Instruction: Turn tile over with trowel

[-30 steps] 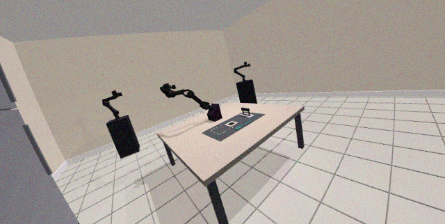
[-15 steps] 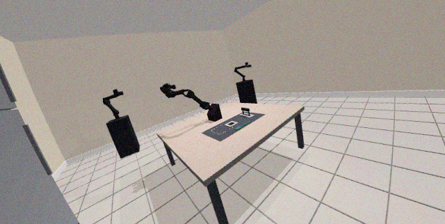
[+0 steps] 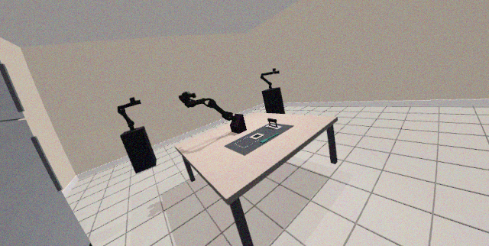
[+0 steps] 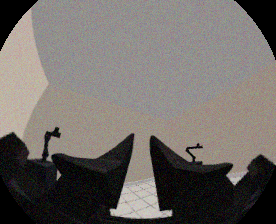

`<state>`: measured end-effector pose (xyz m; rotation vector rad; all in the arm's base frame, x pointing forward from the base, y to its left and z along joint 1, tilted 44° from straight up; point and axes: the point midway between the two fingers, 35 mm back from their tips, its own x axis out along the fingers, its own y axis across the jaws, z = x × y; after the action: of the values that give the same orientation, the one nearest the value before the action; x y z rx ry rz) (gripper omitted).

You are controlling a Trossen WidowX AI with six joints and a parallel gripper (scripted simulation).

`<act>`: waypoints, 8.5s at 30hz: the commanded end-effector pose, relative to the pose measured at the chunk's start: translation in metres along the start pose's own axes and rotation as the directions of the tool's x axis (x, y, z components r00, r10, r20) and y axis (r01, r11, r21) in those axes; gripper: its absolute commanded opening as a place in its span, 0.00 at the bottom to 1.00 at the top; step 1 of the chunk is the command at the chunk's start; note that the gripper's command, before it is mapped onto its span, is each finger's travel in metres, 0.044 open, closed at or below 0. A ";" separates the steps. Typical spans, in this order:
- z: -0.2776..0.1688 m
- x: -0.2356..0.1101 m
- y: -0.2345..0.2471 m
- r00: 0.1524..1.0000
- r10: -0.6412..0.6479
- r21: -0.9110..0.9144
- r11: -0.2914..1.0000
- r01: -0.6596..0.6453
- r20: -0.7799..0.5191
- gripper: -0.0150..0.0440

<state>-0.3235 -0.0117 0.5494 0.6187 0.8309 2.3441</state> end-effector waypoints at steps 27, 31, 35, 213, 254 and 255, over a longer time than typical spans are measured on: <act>-0.026 -0.018 0.022 0.994 0.070 -0.015 0.997 -0.071 -0.083 0.69; -0.054 -0.043 0.045 0.973 0.150 -0.025 0.987 -0.156 -0.176 0.71; -0.078 -0.075 0.067 0.935 0.234 -0.019 0.969 -0.248 -0.266 0.71; -0.036 -0.511 -0.869 -0.699 -0.109 -0.163 -0.936 0.312 -0.707 0.47; -0.036 -0.510 -0.869 -0.699 -0.109 -0.652 -0.283 0.704 -0.707 0.47; -0.036 -0.510 -0.869 -0.699 -0.109 -0.659 -0.256 0.707 -0.707 0.47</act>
<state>0.3382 0.2050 -0.1805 -1.3075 1.5699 0.1037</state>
